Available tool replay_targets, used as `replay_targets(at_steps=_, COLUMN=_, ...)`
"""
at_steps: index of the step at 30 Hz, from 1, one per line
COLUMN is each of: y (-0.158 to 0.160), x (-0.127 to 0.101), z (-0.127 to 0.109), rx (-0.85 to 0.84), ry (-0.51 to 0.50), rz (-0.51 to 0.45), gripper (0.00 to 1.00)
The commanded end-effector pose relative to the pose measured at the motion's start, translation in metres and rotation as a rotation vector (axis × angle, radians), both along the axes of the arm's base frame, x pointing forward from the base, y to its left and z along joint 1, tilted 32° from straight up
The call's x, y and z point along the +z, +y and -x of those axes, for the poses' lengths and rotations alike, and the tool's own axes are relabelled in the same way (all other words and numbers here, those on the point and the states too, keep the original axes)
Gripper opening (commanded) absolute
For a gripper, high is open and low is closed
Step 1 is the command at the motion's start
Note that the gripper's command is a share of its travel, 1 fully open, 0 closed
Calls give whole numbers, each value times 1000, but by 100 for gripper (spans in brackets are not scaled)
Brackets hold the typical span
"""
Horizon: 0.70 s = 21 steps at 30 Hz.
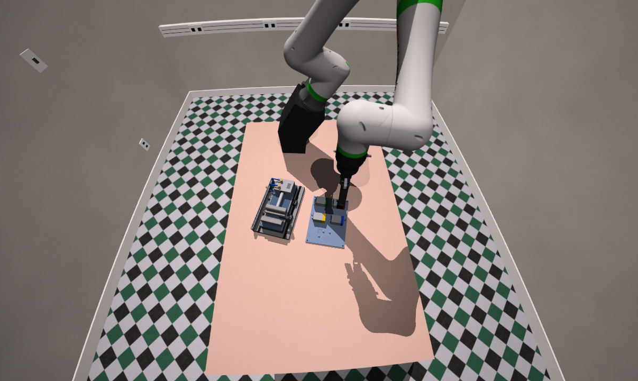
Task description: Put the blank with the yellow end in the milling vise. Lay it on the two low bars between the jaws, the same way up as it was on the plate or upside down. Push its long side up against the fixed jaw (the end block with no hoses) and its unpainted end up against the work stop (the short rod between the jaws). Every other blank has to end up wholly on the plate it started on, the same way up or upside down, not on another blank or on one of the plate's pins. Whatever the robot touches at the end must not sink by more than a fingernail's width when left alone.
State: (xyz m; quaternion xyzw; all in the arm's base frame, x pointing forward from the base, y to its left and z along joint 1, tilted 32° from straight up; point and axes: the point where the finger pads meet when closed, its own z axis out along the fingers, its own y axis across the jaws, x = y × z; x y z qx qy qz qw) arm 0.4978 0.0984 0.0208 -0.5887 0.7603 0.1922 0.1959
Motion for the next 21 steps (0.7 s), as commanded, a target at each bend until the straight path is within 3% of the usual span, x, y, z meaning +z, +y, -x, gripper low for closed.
replay_targets(at_steps=1, y=-4, x=3, z=0, rx=0, ry=-1, rz=0, gripper=100)
replay_targets(at_steps=21, y=-59, x=37, z=8, rx=0, ry=-1, rz=1, gripper=100)
